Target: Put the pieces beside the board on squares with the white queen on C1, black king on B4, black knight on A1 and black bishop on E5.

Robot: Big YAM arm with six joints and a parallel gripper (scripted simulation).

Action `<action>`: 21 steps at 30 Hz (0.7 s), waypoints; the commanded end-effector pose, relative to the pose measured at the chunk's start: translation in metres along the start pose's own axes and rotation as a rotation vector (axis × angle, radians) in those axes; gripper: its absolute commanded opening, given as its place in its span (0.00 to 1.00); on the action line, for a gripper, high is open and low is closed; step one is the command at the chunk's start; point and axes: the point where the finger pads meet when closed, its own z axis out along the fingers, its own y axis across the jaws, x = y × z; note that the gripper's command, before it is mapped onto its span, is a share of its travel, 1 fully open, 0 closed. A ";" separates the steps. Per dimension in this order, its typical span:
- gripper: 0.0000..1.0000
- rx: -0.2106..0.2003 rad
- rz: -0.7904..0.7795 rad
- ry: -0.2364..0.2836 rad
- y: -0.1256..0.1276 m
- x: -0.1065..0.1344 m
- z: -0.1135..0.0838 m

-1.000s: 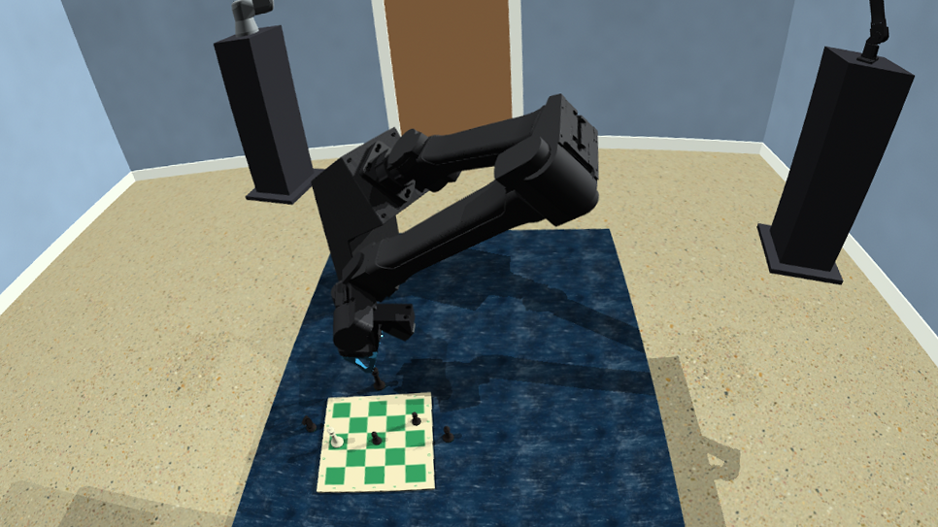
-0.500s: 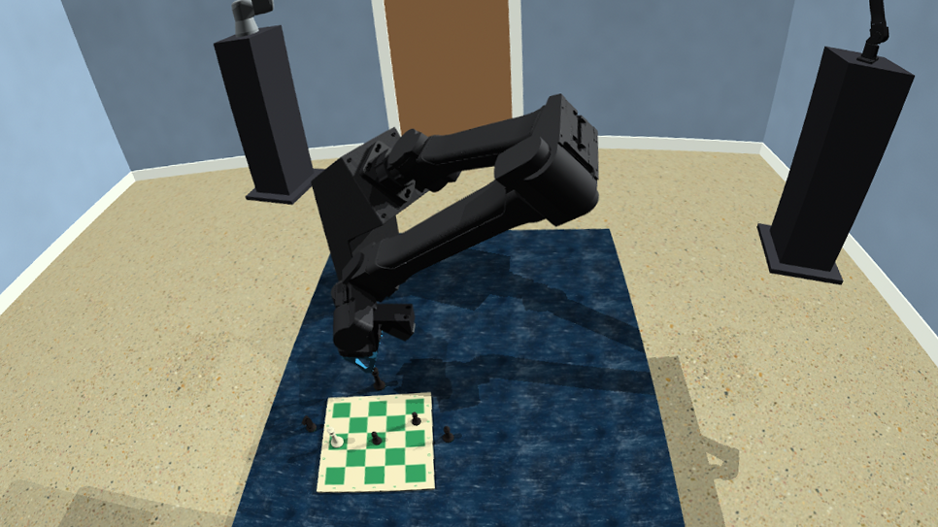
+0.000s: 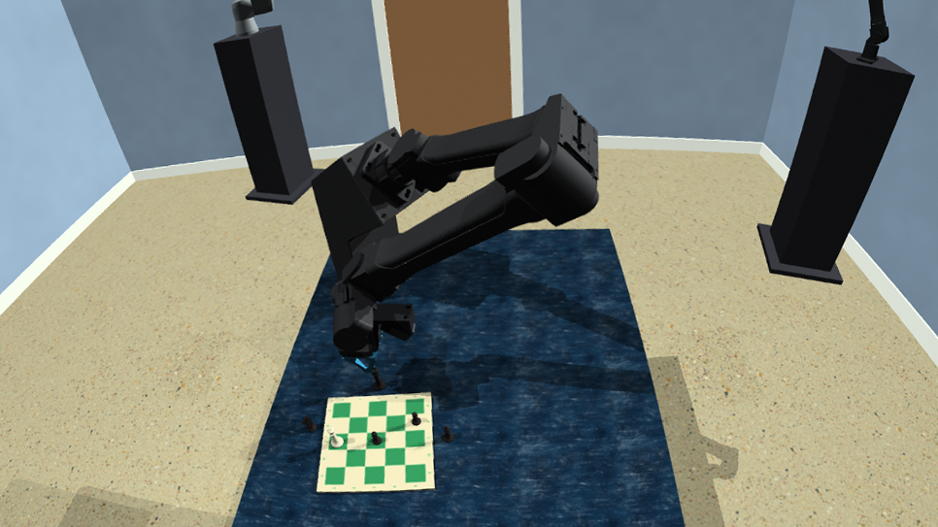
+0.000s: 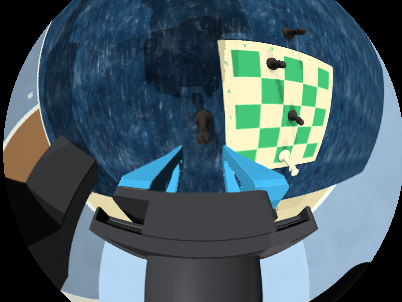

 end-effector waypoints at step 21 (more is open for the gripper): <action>0.40 -0.002 -0.004 -0.005 0.001 0.000 0.038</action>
